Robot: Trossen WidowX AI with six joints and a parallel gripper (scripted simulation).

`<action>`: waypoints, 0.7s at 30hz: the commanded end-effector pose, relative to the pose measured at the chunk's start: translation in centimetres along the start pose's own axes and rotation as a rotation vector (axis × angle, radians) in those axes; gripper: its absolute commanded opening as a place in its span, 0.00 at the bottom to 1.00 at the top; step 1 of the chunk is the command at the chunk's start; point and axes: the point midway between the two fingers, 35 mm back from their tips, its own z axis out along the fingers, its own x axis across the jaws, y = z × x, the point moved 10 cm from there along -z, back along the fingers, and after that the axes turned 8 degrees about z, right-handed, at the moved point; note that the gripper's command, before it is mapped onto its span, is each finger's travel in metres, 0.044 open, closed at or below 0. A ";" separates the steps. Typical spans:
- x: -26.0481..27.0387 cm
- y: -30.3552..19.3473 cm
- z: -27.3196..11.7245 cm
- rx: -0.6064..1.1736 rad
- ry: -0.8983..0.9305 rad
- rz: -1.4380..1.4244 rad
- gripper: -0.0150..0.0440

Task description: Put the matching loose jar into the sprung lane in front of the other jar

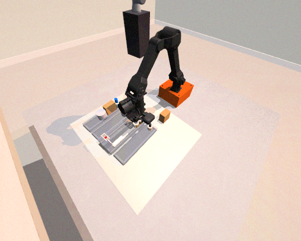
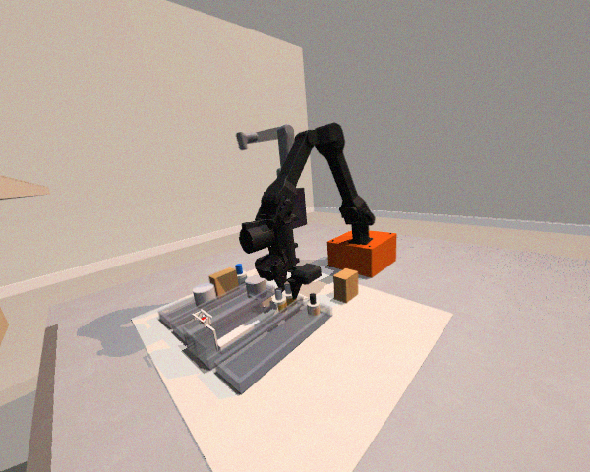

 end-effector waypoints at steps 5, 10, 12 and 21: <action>0.0 0.0 0.0 -0.013 -0.001 0.001 0.25; -0.1 0.0 0.0 -0.013 -0.001 0.001 0.25; -0.1 -0.1 0.0 -0.013 -0.001 0.001 0.25; -0.1 -0.2 0.0 -0.012 -0.001 0.001 0.25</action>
